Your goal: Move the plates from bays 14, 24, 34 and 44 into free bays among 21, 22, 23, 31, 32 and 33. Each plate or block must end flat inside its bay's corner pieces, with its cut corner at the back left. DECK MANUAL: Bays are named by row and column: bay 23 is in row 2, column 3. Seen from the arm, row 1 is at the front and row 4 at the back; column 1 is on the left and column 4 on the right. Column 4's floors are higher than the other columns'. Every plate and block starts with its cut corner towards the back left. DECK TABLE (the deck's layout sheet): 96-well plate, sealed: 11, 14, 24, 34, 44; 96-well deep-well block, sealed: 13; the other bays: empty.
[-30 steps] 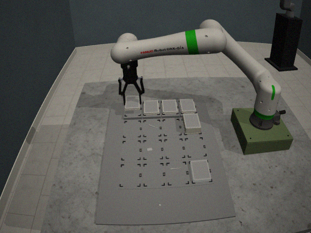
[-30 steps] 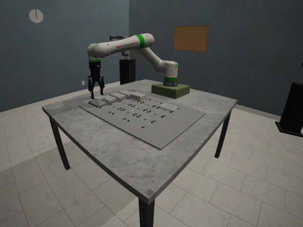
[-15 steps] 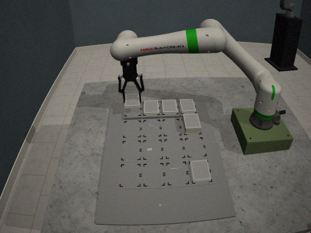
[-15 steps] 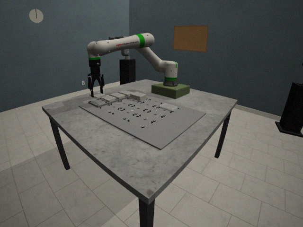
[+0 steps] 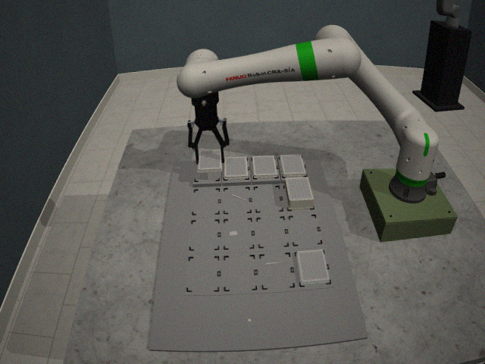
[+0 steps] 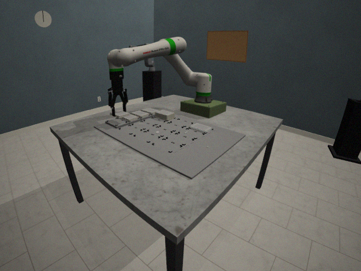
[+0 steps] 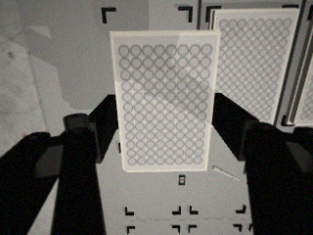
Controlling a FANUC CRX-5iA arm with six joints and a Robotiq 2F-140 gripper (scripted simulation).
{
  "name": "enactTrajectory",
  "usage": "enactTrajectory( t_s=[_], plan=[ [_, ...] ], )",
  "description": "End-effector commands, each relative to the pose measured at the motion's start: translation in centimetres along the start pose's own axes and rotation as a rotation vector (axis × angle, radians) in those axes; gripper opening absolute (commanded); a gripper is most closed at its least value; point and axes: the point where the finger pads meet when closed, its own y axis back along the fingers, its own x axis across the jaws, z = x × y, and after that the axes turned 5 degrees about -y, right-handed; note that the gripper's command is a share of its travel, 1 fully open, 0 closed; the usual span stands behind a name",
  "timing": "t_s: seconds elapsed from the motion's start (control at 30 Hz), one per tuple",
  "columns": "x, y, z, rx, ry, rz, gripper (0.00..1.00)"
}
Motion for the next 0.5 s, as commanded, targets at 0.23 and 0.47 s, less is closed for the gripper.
enactTrajectory(
  t_s=[0.23, 0.47],
  plan=[
    [1.7, 0.2, 2.2, 0.001, 0.0, -0.004, 0.1],
    [2.5, 0.2, 3.3, 0.001, 0.0, -0.004, 0.1]
  ],
)
